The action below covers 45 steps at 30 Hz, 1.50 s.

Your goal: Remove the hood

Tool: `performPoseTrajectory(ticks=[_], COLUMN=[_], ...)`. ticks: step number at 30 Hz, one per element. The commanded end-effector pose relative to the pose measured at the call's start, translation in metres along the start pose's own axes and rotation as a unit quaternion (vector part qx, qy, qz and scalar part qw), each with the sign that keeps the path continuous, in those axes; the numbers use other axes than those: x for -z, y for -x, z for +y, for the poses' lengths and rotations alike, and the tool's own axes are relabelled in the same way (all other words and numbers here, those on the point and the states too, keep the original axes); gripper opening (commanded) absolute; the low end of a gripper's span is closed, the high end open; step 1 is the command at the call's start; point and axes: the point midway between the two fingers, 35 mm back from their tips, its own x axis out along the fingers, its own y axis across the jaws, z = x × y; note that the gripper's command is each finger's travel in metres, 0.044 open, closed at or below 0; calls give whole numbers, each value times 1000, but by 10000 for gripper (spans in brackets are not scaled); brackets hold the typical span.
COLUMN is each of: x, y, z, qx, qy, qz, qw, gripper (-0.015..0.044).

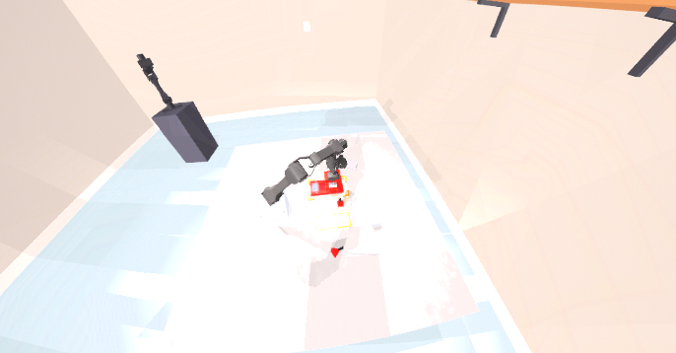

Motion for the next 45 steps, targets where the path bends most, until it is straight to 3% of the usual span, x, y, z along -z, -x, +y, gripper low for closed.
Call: performPoseTrajectory(ticks=[1, 22, 45], x=[0, -7, 26], y=[-3, 4, 6], z=[-8, -119, -228], qx=[2, -7, 5], qy=[2, 2, -1], qz=[5, 4, 5], qw=[1000, 1000, 1000], gripper=[0, 0, 0])
